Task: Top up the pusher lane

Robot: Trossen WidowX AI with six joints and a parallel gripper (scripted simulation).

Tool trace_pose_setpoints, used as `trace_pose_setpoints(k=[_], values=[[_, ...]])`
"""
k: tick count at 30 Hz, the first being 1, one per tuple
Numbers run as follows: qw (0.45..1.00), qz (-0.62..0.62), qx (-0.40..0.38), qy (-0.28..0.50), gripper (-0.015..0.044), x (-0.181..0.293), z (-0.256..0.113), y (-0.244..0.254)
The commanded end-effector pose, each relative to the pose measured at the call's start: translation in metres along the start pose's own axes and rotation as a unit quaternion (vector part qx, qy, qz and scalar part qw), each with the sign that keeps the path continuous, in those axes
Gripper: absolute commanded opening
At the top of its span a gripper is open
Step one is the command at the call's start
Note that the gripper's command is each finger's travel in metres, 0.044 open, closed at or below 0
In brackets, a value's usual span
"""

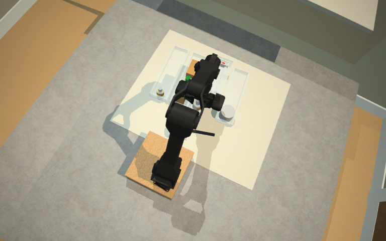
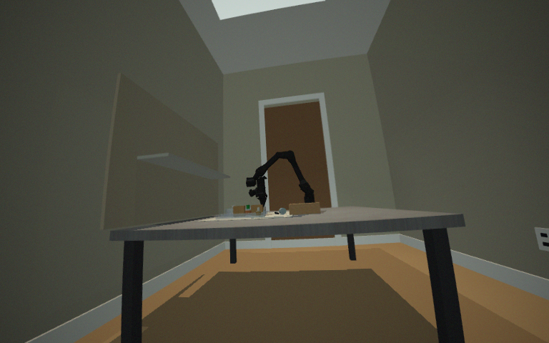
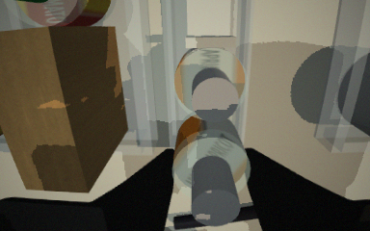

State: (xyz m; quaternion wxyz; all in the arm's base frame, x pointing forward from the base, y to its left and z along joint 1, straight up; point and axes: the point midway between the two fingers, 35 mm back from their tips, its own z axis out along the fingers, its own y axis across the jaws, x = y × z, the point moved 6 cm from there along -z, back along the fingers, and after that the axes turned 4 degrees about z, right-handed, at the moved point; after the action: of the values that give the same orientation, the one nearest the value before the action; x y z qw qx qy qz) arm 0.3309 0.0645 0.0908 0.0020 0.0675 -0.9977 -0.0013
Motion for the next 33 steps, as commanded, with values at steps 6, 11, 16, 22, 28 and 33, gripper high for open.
trace_pose_setpoints(k=[6, 11, 16, 22, 28, 33], values=[[1.000, -0.001, 0.000, -0.017, 0.0000, -0.0105, -0.0065, 0.0005], [1.000, -0.001, 0.000, -0.017, 0.0000, -0.0121, -0.0074, 0.0007], [1.000, -0.001, 0.000, -0.017, 0.0000, -0.0128, -0.0079, 0.0007], [1.000, -0.001, 0.000, -0.017, 0.0000, -0.0129, -0.0072, 0.0007], [1.000, -0.001, 0.000, -0.017, 0.0000, -0.0129, -0.0067, 0.0007], [1.000, -0.001, 0.000, -0.017, 0.0000, -0.0129, -0.0067, 0.0007]])
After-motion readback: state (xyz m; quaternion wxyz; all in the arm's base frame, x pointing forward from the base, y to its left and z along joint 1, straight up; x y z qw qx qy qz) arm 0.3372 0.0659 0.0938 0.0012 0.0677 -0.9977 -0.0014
